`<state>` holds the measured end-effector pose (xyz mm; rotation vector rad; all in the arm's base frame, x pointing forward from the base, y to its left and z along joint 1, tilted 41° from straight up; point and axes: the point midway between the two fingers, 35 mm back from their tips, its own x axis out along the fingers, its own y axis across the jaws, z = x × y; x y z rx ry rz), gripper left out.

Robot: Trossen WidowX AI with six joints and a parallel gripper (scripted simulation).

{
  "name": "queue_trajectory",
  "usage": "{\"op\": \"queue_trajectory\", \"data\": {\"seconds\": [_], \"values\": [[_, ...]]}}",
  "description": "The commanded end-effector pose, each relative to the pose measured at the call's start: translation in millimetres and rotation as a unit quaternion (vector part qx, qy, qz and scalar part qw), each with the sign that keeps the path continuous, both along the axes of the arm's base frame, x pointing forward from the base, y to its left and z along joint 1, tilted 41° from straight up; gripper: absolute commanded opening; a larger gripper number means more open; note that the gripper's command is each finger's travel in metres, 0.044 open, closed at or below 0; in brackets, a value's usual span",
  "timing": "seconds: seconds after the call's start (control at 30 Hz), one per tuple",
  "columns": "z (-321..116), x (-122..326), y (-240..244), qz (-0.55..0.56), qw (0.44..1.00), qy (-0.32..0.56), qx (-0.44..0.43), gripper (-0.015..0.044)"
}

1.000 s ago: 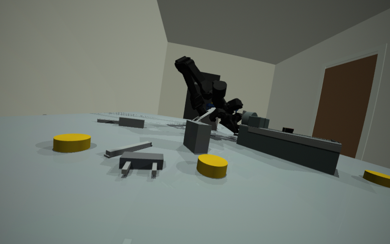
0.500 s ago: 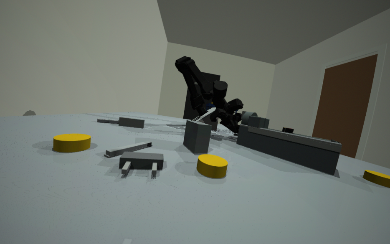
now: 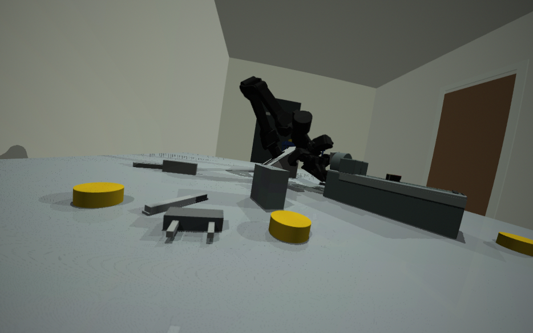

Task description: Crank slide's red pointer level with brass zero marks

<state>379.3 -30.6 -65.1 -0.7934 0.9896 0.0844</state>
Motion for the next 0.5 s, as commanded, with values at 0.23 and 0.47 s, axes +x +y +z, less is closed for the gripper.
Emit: {"op": "queue_trajectory", "data": {"seconds": [0.23,0.47], "values": [[-3.9,-4.6,10.0,0.009,1.000,0.007,0.005,0.0000],[-3.5,-5.2,12.8,0.009,1.000,0.007,0.005,0.0000]]}}
